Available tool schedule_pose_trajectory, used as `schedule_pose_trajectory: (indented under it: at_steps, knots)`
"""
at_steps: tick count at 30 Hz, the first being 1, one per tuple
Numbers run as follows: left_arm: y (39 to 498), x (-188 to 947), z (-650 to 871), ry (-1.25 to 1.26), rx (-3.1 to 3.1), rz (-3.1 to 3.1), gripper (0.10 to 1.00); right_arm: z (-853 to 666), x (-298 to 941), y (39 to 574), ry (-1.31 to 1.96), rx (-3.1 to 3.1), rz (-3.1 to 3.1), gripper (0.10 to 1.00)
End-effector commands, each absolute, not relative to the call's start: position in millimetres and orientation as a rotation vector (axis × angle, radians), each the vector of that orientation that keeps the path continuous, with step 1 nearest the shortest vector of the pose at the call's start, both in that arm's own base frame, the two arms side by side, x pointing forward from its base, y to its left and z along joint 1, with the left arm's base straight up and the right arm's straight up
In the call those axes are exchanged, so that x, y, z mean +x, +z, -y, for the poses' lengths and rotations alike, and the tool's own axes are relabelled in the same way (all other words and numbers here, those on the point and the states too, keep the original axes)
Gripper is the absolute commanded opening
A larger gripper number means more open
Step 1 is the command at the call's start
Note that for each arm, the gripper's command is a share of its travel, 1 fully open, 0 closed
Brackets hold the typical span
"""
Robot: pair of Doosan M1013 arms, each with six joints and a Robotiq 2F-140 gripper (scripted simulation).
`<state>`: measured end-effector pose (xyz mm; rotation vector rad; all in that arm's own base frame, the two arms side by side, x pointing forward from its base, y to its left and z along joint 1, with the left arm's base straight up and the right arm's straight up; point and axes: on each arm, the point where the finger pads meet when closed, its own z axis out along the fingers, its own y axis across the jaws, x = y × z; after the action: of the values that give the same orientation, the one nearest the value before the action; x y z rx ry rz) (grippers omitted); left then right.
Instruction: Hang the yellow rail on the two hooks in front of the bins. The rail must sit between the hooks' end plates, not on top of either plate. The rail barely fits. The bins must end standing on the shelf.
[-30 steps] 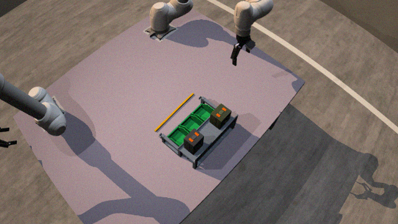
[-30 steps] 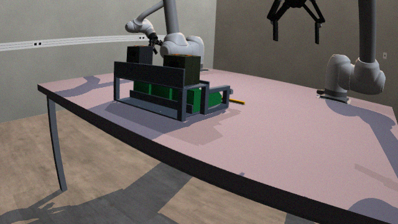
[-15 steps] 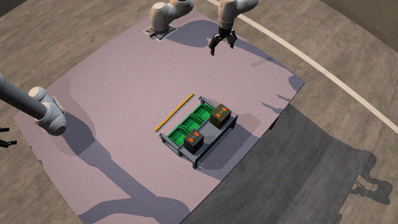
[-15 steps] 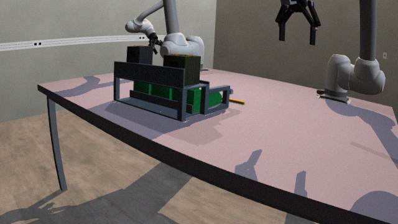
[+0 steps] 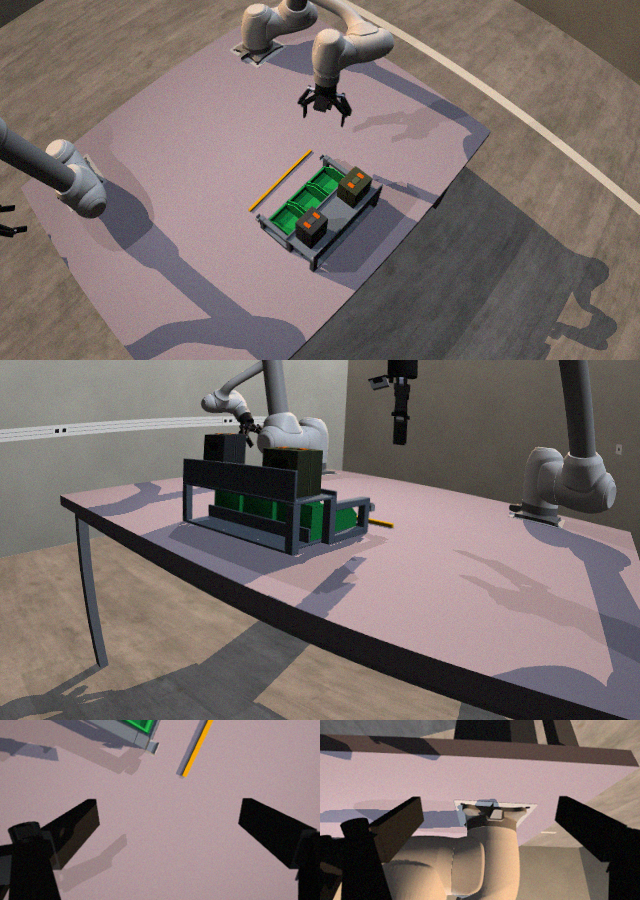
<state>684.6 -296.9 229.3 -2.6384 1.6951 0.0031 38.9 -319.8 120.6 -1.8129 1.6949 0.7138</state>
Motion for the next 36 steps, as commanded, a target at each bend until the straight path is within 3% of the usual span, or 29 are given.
schedule_pose_trajectory:
  at_steps: [1,12,22,23,36]
  knots:
    - [209,679,363,0.000,-2.432,-1.989,1.000,320,39,121,0.713,-1.813,-1.695,1.000]
    - [159,648,508,0.000,-2.245,-2.197,1.000,320,39,121,0.713,-1.813,-1.695,1.000]
    - [159,648,508,0.000,-2.245,-2.198,1.000,320,39,121,0.713,-1.813,-1.695,1.000]
    - [159,648,508,0.000,-2.245,-2.198,0.099,320,39,121,0.713,-1.813,-1.695,1.000]
    - [159,648,508,0.000,-2.245,-2.198,0.099,320,39,121,0.713,-1.813,-1.695,1.000]
